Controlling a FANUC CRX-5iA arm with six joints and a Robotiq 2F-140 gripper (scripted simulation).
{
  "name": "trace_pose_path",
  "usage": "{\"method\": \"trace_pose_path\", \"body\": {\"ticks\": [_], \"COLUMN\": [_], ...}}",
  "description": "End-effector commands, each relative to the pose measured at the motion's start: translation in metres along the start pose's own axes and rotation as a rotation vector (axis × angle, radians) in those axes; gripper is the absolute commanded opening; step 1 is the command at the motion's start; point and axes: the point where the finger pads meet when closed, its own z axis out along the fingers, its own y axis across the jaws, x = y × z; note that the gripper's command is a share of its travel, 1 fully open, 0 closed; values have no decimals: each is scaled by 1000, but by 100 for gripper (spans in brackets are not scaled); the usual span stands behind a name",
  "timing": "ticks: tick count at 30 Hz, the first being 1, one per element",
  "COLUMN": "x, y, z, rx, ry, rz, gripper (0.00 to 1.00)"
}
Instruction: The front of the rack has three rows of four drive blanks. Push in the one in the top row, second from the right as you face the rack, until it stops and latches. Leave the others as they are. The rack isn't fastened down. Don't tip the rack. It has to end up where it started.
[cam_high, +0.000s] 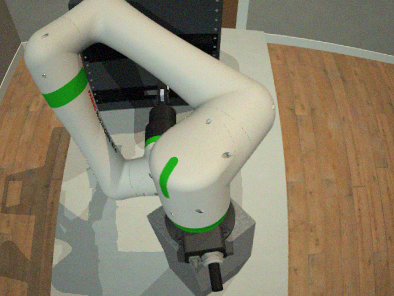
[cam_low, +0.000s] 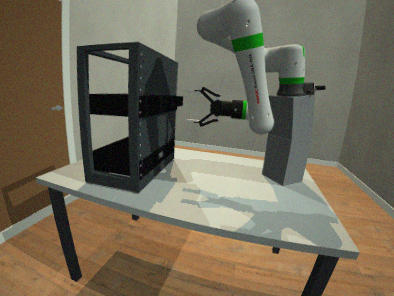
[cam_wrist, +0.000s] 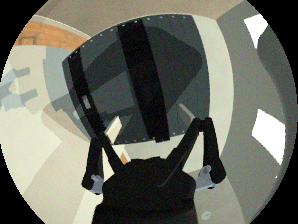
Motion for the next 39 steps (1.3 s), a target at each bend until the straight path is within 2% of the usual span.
{"method": "trace_pose_path", "body": {"ticks": [1, 39], "x": [2, 8], "y": [2, 4], "z": [0, -2], "rx": [-4, -11], "ry": [6, 21], "rz": [-6, -20], "gripper": [100, 100]}}
